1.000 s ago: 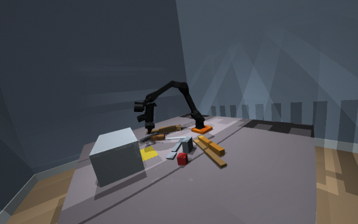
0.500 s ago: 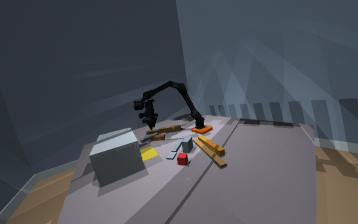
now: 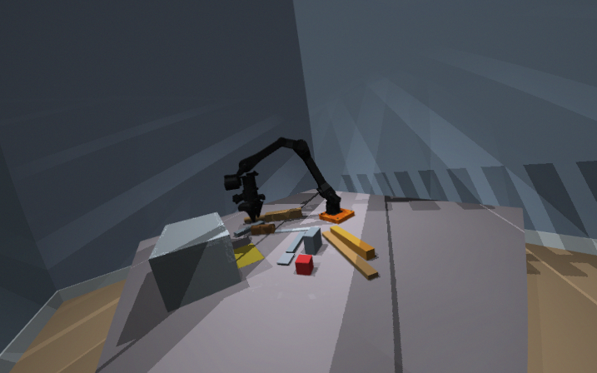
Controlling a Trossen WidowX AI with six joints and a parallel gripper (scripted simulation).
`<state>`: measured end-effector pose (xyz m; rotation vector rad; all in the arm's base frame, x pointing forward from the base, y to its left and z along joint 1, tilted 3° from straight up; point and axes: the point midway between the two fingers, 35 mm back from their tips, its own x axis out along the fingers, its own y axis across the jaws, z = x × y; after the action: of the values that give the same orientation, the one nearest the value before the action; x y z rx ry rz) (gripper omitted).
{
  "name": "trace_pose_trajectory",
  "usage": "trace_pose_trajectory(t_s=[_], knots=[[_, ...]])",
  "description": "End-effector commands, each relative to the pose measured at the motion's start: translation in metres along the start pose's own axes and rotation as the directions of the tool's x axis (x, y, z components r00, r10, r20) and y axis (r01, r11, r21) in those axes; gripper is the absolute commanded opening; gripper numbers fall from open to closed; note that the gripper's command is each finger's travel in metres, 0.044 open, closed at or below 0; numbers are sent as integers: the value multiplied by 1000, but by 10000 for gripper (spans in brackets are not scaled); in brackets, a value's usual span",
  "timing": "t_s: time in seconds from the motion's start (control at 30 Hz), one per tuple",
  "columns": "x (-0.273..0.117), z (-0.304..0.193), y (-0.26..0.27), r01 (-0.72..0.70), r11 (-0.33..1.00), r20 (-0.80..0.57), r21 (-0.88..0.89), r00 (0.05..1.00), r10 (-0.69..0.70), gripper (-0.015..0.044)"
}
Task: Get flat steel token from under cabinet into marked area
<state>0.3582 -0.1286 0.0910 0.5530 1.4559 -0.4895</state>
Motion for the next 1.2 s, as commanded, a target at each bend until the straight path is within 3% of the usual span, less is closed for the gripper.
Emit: trace_pose_trajectory(t_s=[0.0,1.17], knots=[[12,-1,0,-2,1000,-9,5,1000,2,270],[61,-2,0,-2,1000,-9,5,1000,2,270]])
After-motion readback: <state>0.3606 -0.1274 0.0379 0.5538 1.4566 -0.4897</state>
